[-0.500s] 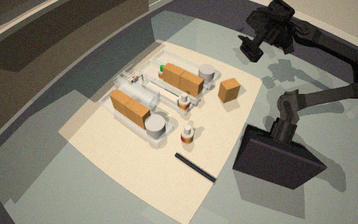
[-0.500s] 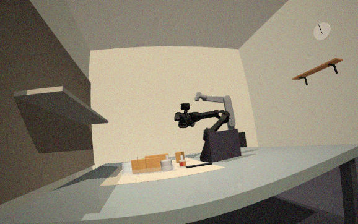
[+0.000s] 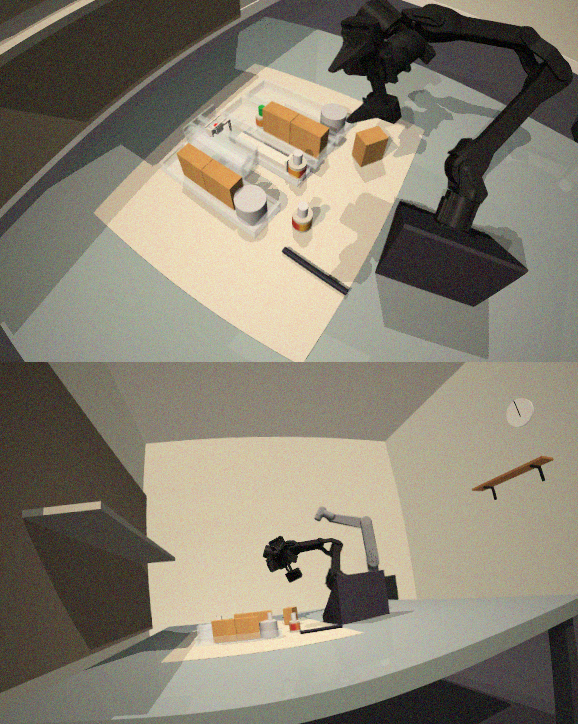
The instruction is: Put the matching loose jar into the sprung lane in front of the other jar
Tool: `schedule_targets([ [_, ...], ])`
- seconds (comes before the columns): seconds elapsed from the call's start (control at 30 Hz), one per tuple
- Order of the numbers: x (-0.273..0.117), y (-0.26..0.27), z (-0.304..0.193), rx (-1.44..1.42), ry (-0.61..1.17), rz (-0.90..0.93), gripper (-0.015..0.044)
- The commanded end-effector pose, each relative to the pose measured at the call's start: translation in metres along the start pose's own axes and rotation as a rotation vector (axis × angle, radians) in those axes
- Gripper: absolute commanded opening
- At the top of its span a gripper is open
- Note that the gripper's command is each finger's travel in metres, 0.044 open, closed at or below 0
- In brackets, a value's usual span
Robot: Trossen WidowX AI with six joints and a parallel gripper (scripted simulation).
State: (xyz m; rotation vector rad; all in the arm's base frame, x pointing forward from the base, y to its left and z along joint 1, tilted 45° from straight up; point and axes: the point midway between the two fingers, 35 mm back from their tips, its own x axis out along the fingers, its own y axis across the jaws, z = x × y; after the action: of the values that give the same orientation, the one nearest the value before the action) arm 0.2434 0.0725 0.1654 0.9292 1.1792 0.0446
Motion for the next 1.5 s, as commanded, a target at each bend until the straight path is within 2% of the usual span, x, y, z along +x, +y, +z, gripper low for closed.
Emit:
schedule_targets([
  [0.0, 0.028, -0.020, 0.008, 0.077, 0.017, -0.237, 0.0440],
  [0.3, 0.083, -0.070, 0.018, 0.083, -0.057, -0.837, 0.0440],
  [0.6, 0.128, -0.097, 0.021, -0.170, -0.293, -1.308, 0.0440],
  [0.83, 0.131, -0.099, 0.021, -0.198, -0.316, -1.334, 0.0440],
  [0.97, 0.138, -0.127, 0.032, -0.199, -0.316, -1.335, 0.0440],
  [1.47, 0.142, -0.148, 0.041, -0.199, -0.317, -1.335, 0.0440],
])
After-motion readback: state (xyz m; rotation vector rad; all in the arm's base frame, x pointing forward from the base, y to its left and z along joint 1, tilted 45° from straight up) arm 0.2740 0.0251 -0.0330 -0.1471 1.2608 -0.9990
